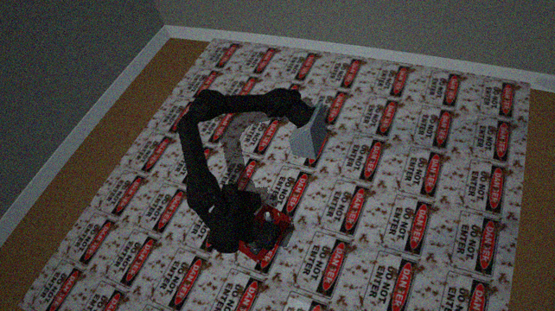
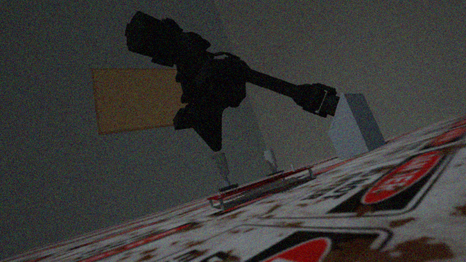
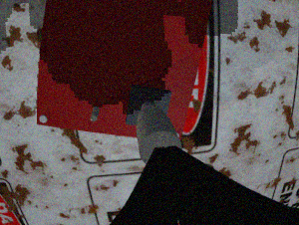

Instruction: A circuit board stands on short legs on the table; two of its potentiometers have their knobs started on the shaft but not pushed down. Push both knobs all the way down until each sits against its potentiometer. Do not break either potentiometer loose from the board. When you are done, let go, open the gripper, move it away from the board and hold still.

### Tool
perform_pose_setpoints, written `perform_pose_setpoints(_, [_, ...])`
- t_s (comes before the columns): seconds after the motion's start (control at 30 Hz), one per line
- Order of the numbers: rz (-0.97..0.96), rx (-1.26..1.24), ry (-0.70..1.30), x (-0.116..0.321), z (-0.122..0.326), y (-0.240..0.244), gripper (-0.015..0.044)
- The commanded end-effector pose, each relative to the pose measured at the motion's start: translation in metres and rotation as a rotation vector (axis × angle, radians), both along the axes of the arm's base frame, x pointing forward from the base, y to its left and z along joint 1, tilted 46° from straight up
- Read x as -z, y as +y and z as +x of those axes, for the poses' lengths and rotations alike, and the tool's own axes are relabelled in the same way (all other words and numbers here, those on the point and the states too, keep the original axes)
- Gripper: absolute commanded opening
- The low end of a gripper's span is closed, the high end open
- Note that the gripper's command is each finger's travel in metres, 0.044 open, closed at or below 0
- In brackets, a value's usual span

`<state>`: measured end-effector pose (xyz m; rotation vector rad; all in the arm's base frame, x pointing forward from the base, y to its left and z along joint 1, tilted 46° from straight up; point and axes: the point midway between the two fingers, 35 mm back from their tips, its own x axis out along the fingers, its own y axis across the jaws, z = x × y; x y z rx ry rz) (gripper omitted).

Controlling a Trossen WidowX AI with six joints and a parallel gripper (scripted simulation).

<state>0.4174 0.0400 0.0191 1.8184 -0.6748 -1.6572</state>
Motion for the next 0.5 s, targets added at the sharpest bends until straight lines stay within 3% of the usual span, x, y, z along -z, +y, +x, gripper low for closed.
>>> perform_pose_setpoints(0.0, [-0.005, -0.004, 0.002, -0.0003, 0.0000, -0.0005, 0.0000])
perform_pose_setpoints(0.47, [-0.005, -0.004, 0.002, 0.0020, 0.0003, -0.0029, 0.0000])
